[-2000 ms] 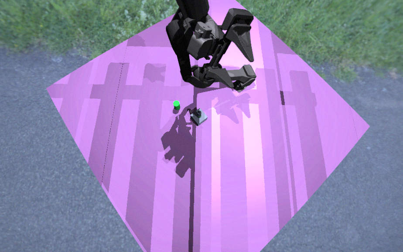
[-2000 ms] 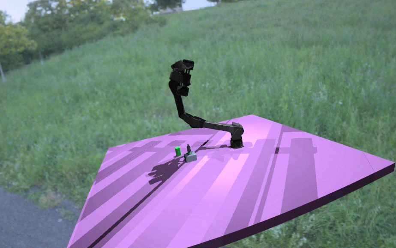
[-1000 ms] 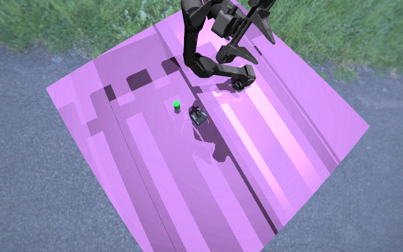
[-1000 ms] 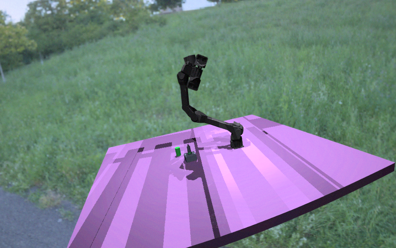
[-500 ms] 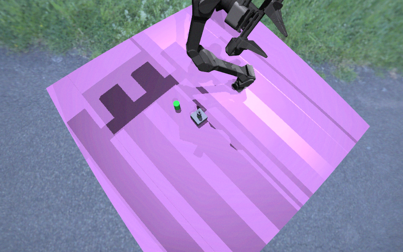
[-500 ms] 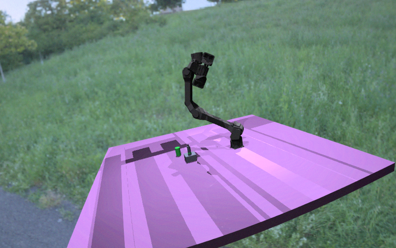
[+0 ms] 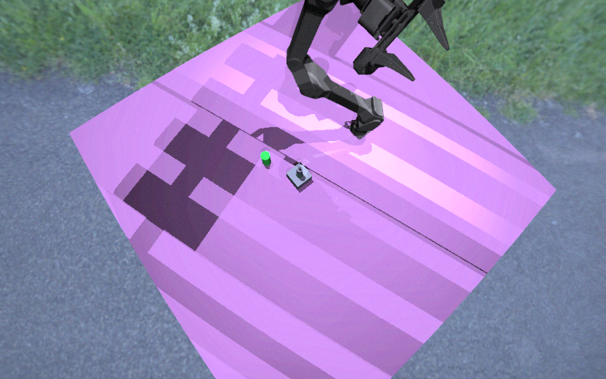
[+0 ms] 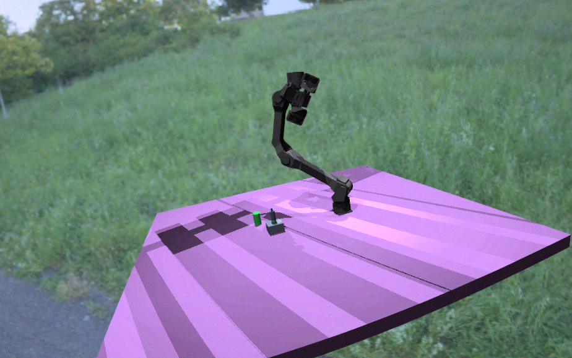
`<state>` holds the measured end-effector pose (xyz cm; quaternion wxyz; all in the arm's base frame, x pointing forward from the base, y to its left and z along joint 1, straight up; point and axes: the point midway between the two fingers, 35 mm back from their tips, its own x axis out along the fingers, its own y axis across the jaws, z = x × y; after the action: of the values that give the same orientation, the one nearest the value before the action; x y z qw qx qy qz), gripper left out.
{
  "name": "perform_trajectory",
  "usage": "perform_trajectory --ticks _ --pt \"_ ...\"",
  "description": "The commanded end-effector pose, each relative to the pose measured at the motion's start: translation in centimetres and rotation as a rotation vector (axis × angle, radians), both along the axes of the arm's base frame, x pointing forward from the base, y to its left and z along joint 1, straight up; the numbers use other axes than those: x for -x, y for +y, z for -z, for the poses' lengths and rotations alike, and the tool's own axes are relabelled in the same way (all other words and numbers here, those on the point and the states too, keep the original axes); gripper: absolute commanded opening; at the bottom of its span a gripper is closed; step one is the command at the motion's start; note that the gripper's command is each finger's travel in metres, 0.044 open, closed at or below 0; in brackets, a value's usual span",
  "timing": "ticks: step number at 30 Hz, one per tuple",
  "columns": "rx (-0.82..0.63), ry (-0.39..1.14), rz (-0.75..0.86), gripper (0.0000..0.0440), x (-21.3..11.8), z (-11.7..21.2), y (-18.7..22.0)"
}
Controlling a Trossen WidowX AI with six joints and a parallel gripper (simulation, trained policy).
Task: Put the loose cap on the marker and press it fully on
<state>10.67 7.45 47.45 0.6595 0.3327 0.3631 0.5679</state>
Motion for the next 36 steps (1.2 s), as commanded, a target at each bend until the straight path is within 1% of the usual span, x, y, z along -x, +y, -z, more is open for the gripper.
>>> perform_trajectory --ticks 1,18,36 --pt "0.020 -0.002 0.005 0.0307 0.7 0.2 0.3" --pt "0.102 0.011 0.067 0.0313 3.5 0.7 1.7" --pt "0.190 0.038 0.154 0.0316 5.3 1.4 3.6"
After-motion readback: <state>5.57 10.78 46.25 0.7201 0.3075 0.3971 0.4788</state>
